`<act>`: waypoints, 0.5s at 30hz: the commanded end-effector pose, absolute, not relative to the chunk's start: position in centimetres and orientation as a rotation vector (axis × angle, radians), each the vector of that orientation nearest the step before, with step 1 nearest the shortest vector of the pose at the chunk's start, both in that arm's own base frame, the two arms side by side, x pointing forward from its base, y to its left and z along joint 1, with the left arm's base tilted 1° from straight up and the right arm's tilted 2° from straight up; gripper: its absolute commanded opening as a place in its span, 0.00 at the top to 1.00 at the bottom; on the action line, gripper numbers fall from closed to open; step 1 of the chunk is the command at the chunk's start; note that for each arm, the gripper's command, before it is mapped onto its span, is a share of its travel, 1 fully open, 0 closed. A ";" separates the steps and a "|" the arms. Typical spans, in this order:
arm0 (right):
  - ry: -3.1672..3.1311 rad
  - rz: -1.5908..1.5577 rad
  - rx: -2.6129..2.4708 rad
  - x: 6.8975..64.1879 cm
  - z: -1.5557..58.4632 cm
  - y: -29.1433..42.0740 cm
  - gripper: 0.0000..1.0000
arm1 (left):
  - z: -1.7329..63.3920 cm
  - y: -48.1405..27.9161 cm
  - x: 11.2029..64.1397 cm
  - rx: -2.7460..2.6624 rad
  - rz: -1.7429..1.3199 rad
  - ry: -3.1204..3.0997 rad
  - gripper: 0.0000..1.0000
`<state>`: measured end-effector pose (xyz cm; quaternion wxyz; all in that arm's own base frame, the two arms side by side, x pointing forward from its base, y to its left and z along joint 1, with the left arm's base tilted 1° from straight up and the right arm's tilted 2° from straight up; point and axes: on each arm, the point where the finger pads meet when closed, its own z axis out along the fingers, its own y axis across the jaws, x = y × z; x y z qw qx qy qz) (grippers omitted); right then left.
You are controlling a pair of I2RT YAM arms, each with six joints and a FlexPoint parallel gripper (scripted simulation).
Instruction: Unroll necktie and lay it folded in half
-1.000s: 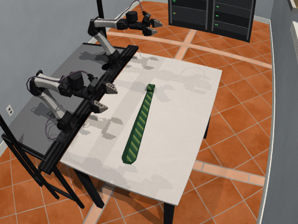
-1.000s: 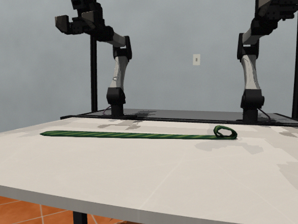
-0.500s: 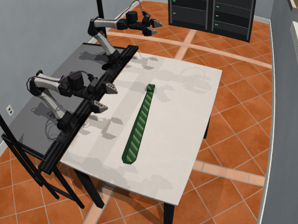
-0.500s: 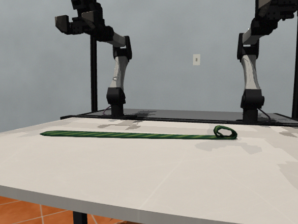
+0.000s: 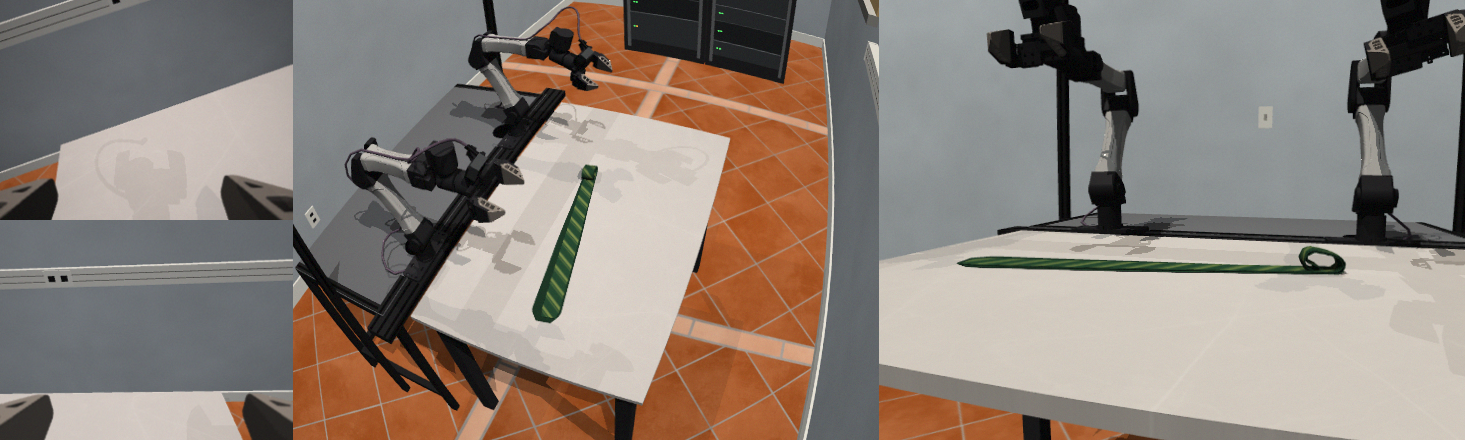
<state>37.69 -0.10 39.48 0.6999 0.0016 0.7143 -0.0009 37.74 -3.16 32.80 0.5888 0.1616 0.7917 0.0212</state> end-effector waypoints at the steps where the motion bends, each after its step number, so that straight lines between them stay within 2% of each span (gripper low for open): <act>1: 1.591 -0.002 0.003 37.7 39.5 -0.1 0.00 | 28.8 -5.2 37.1 0.629 0.070 2.034 0.13; 15: 1.591 -0.002 0.003 37.7 39.5 -0.1 0.00 | 18.3 -10.3 36.5 1.331 0.144 2.364 0.21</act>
